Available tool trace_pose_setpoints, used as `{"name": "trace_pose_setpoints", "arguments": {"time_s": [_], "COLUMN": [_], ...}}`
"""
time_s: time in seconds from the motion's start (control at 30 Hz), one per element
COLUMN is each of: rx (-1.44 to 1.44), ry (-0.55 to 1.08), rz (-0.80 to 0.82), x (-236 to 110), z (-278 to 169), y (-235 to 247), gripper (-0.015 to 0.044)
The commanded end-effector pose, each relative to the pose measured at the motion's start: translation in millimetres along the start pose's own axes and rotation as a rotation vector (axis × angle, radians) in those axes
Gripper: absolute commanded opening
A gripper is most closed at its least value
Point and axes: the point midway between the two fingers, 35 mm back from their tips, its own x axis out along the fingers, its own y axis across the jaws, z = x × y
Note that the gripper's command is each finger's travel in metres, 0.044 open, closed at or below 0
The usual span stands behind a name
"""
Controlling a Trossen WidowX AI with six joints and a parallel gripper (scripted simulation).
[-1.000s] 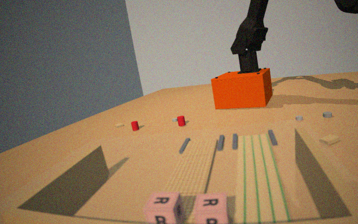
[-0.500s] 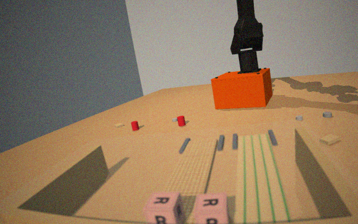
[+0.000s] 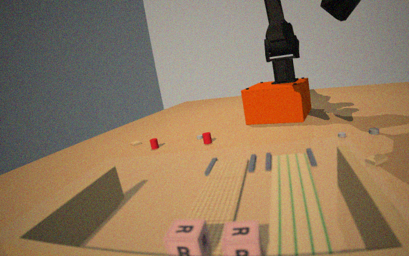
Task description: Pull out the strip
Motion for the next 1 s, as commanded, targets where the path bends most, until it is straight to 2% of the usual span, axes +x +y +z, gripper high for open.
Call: {"name": "trace_pose_setpoints", "arguments": {"time_s": [0.0,0.3,0.87,0.97], "rx": [0.375,0.881,0.881,0.869], "ry": [0.191,0.394,0.394,0.459], "rz": [-0.065,-0.23,-0.23,-0.2], "x": [-37.3,-96.3,-96.3,-89.3], "z": [-63.5,-135.4,-135.4,-139.8], "y": [-19.8,-25.6,-25.6,-27.4], "gripper": [0.04,0.04,0.04,0.0321]}}
